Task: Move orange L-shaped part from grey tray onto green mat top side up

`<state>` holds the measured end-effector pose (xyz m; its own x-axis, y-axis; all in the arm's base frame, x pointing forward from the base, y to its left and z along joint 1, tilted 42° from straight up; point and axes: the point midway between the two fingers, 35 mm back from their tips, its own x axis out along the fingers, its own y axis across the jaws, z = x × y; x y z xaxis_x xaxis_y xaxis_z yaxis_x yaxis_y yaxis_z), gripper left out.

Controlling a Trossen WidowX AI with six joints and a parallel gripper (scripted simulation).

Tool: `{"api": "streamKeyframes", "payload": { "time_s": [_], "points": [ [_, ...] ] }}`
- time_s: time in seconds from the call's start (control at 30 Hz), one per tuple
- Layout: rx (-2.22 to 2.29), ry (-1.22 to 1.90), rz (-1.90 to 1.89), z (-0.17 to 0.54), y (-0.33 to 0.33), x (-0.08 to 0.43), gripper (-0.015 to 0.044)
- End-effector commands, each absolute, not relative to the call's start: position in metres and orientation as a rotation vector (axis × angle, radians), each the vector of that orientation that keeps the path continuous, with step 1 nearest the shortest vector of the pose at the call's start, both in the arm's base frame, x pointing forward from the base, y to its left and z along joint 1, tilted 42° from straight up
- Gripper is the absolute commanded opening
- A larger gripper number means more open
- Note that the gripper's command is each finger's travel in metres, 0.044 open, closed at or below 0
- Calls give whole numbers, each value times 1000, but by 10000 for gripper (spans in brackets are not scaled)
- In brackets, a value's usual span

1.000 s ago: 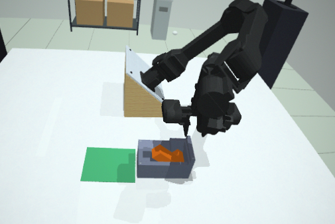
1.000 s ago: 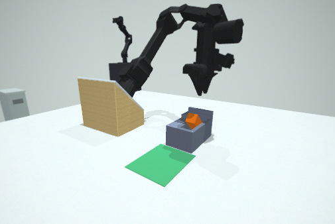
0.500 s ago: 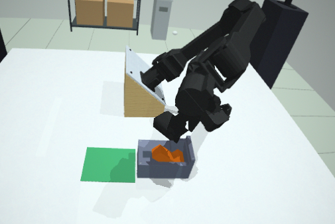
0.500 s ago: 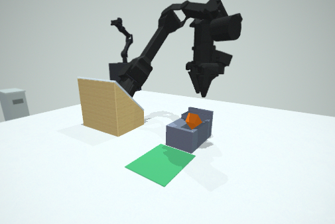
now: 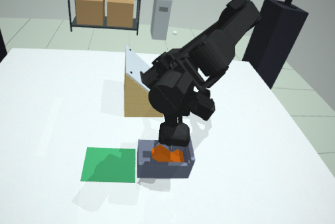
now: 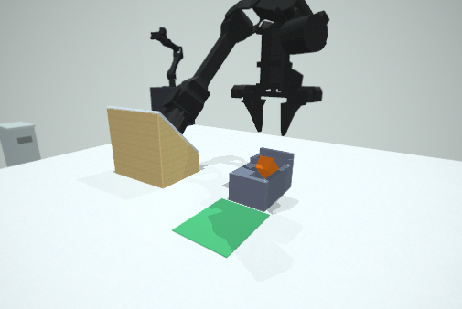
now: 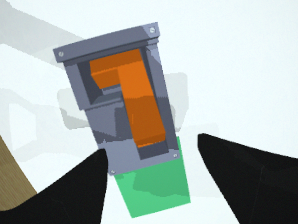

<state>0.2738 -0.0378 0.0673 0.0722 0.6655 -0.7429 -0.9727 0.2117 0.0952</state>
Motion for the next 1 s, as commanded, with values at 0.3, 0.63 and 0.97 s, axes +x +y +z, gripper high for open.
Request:
{"api": "streamKeyframes", "payload": {
  "time_s": [0.3,0.63,0.97],
  "points": [
    [-590,704,1366,44,-30,275,280],
    [-589,704,1366,33,-20,276,280],
    [-590,704,1366,20,-9,277,280]
  ]
}}
